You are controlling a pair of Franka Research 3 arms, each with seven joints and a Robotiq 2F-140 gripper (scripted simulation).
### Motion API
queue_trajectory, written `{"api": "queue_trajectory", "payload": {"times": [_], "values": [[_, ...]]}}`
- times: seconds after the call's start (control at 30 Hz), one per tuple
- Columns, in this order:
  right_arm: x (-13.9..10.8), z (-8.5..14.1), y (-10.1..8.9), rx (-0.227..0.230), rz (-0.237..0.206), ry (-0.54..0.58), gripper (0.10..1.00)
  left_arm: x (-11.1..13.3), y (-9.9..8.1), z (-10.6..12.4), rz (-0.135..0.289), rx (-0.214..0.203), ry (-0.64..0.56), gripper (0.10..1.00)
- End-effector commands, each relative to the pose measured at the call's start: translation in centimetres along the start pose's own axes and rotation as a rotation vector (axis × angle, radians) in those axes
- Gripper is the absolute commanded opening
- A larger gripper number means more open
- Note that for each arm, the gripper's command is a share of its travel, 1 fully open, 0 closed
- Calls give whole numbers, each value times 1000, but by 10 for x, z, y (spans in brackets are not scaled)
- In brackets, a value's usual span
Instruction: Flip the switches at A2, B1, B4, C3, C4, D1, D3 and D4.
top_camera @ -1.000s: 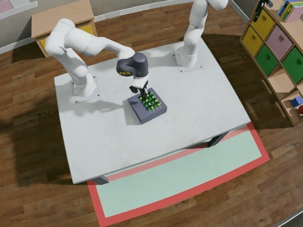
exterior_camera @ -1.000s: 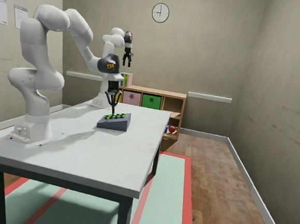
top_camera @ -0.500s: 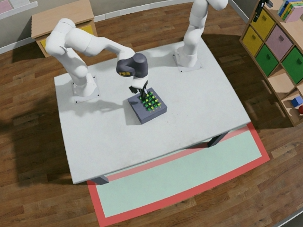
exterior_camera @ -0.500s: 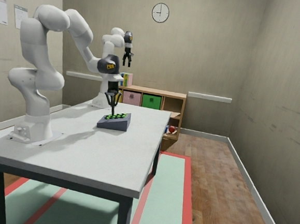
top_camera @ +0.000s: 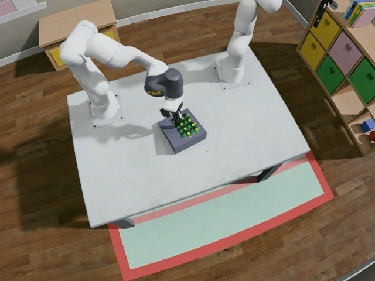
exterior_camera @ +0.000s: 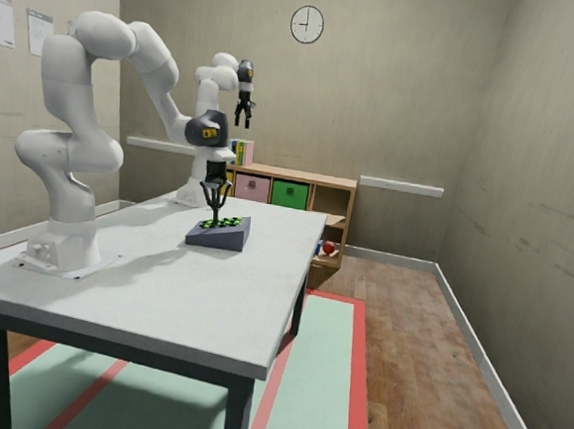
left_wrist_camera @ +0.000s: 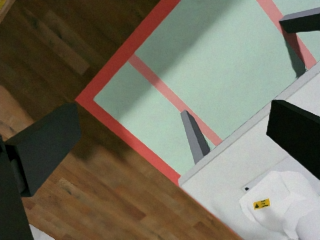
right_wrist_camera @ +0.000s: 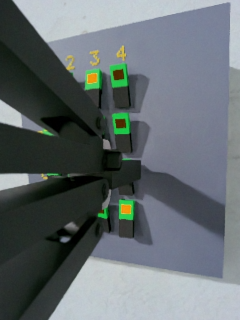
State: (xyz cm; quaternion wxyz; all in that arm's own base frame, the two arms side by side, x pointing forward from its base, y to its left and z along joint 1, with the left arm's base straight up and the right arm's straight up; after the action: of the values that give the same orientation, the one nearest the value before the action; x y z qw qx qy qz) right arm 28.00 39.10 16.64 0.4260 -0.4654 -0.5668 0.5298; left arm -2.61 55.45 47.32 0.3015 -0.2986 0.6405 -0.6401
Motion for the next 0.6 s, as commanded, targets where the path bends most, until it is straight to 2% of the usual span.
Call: {"api": "queue_trajectory", "payload": {"times": [0.0,0.57], "values": [[2,-1,0,-2,-9,-16,99,1,0,-1,-4,-1,6,1000],[2,-1,6,-2,-9,-16,99,1,0,-1,-4,-1,6,1000]]}}
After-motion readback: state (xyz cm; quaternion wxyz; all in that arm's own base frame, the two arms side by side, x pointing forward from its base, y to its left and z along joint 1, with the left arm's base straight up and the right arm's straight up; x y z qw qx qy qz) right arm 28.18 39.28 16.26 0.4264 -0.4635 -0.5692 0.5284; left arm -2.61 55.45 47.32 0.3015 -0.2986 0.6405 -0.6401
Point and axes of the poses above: on each arm, the point where the finger pads meet when closed, its own y axis out along the fingers, its own z axis across the jaws, x = y × z, the point moved 6 cm from there along -y, back along the fingers, and after that the axes turned 2 degrees about -y, right-handed, at the moved point
